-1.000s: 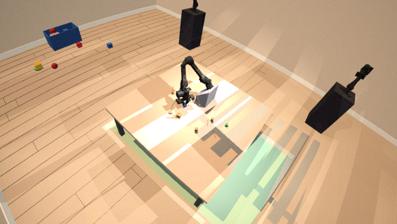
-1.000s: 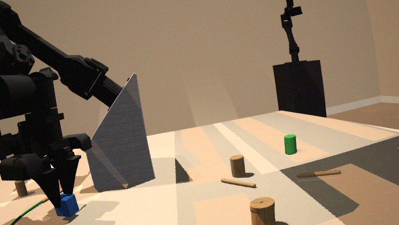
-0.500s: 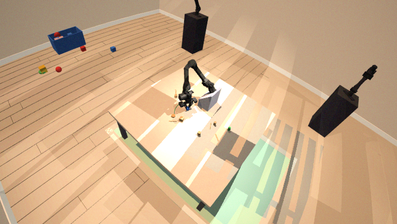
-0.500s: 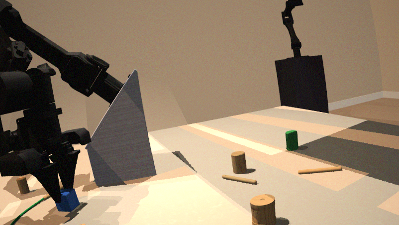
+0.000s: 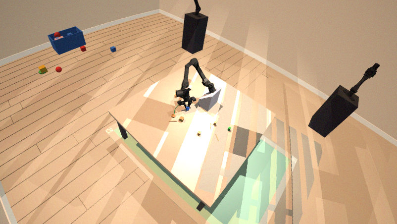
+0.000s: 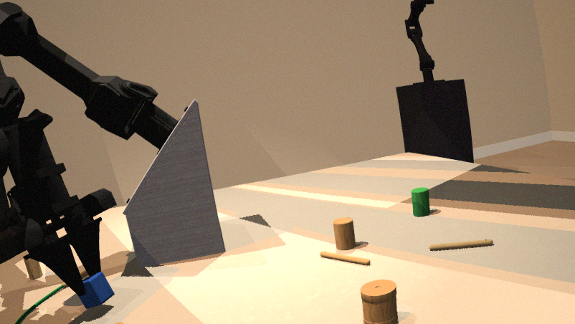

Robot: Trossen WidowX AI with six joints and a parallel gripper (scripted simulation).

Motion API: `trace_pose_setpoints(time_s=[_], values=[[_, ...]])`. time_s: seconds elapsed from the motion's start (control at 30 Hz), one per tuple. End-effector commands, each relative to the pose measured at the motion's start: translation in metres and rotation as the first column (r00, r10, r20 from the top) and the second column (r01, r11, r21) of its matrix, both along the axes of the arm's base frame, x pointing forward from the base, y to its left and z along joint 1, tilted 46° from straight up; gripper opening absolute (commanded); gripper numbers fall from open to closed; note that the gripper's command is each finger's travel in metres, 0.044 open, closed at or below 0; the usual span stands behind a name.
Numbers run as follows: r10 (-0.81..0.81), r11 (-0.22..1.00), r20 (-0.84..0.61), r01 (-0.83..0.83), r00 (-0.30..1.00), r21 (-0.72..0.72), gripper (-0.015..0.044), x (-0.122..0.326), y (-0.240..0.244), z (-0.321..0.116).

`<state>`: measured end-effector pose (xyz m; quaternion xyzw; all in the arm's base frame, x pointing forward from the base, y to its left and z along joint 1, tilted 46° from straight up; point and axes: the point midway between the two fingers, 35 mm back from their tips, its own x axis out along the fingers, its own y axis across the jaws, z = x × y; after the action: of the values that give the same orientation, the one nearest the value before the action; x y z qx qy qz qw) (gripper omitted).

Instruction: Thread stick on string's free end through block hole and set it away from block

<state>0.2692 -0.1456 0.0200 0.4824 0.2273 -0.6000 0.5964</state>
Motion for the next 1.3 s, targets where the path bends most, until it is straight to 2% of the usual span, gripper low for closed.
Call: trace_pose_setpoints(time_s=[0.0,0.2,0.5,0.73,1.27], values=[[0.023,0.998,0.026,-0.025,0.999,0.053,0.0,0.0,-0.003,0.005],[0.028,0.997,0.028,-0.029,0.999,0.067,0.0,0.0,-0.004,0.005],[0.069,0.976,0.061,-0.08,0.996,0.203,0.0,-0.003,-0.014,0.007],[0.075,0.971,0.066,-0.088,0.995,0.224,0.0,-0.003,-0.015,0.007],[0.129,0.9,0.101,-0.159,0.986,0.406,0.0,-0.006,-0.026,0.007]])
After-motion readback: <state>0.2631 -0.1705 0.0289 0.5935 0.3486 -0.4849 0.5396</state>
